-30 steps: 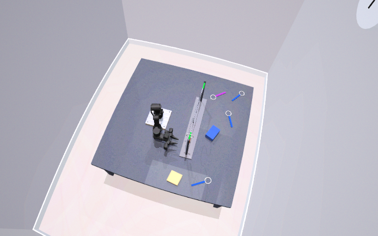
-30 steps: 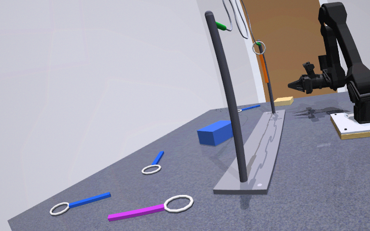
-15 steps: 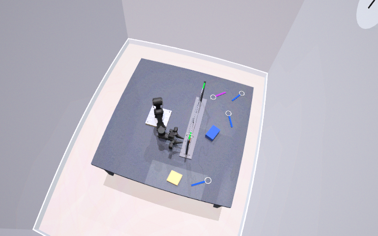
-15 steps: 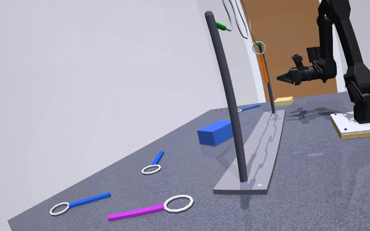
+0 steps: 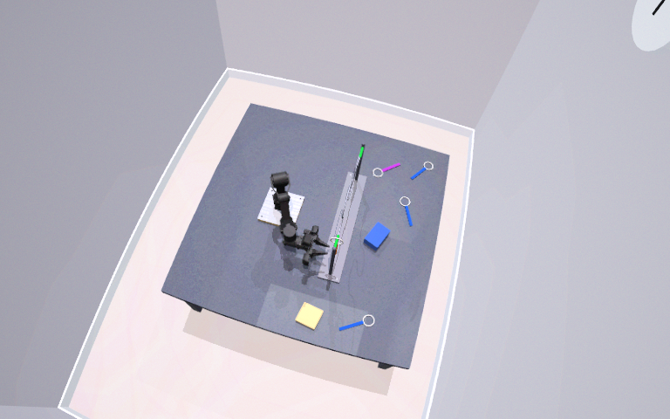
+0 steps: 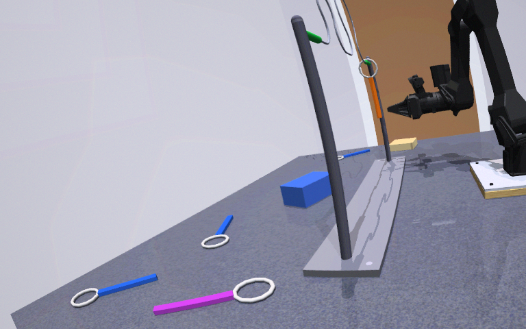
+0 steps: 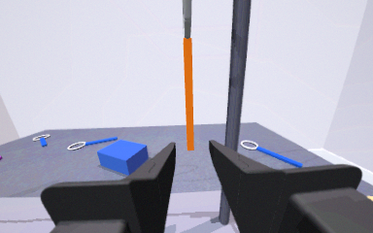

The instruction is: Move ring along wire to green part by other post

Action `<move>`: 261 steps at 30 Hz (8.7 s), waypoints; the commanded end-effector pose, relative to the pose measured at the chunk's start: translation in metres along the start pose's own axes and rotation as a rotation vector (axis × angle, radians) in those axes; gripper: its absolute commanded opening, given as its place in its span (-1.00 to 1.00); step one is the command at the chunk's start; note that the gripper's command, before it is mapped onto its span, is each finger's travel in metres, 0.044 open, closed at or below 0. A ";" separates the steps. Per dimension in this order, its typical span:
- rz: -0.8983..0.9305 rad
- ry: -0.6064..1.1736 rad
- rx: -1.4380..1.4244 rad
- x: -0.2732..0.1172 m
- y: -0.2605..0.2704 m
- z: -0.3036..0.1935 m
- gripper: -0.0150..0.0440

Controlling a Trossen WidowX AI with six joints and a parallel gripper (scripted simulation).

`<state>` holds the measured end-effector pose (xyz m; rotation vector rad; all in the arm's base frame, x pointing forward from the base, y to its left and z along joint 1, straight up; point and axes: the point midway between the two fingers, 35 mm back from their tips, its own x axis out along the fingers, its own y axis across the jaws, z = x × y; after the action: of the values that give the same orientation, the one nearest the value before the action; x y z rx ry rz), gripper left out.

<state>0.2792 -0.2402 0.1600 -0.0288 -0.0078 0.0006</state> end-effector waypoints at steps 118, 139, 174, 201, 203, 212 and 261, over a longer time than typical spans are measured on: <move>-0.007 -0.006 0.006 0.063 0.002 0.019 -1.00; -0.007 -0.005 0.007 0.063 0.005 0.019 -1.00; -0.006 0.000 0.086 0.063 0.050 0.020 -1.00; -0.002 0.006 0.558 0.063 0.131 0.045 -1.00; 0.003 0.019 0.583 0.061 0.134 0.048 -1.00; 0.034 0.102 0.710 0.051 0.151 0.062 -1.00; 0.335 0.451 1.319 0.001 0.188 0.157 -1.00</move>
<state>0.2795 -0.0484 0.3026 1.2263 0.4316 0.3060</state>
